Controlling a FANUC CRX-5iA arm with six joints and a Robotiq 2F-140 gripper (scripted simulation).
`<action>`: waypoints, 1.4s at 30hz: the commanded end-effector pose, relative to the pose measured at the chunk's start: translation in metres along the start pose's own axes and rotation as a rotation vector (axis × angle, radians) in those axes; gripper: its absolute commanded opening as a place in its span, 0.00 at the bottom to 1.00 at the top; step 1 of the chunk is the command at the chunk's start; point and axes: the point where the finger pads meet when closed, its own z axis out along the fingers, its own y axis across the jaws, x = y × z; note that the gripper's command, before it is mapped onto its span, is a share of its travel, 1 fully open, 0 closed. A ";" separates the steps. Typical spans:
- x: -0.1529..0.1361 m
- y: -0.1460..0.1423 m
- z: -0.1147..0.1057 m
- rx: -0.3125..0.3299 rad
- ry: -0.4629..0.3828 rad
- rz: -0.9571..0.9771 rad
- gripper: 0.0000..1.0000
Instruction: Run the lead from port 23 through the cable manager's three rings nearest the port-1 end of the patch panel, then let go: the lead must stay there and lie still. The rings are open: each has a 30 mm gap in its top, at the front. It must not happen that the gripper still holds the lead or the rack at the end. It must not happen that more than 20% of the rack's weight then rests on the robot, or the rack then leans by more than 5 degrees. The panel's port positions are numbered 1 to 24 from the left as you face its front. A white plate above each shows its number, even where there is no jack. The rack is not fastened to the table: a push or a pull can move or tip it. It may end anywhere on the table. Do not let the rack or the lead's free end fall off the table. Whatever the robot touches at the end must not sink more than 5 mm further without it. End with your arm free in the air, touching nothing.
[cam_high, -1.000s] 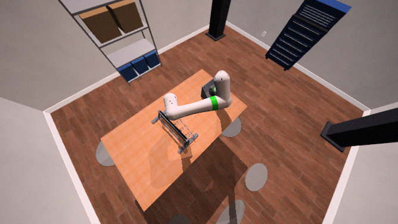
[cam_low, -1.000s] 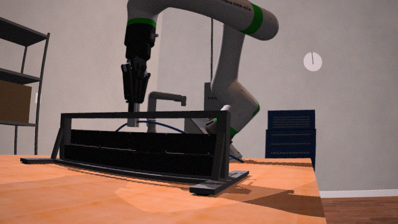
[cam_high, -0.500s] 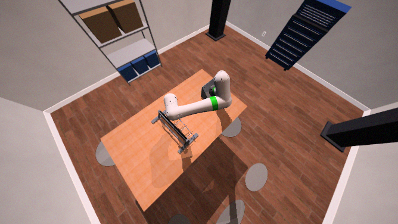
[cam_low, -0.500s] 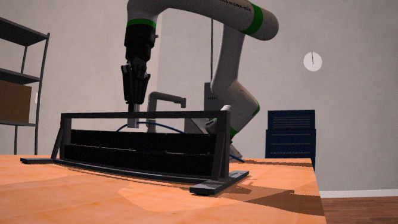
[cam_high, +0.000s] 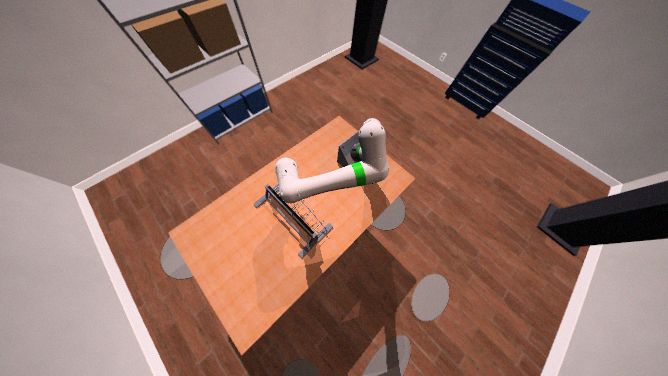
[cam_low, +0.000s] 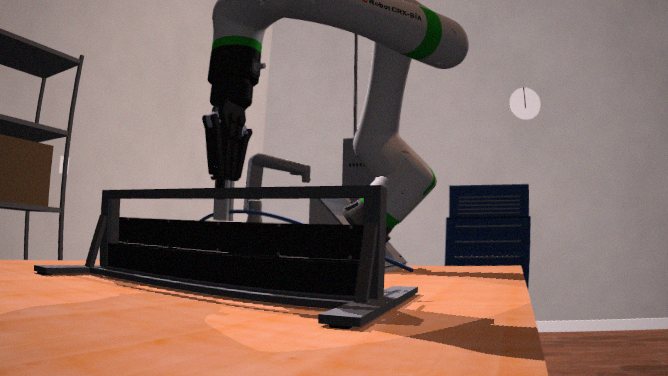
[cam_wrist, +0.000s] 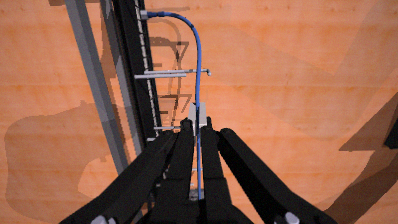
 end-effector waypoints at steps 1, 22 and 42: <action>0.000 0.000 0.002 0.001 0.000 0.000 0.00; 0.000 0.000 0.022 0.001 0.000 0.000 0.00; 0.000 0.000 0.040 0.001 0.000 0.000 0.00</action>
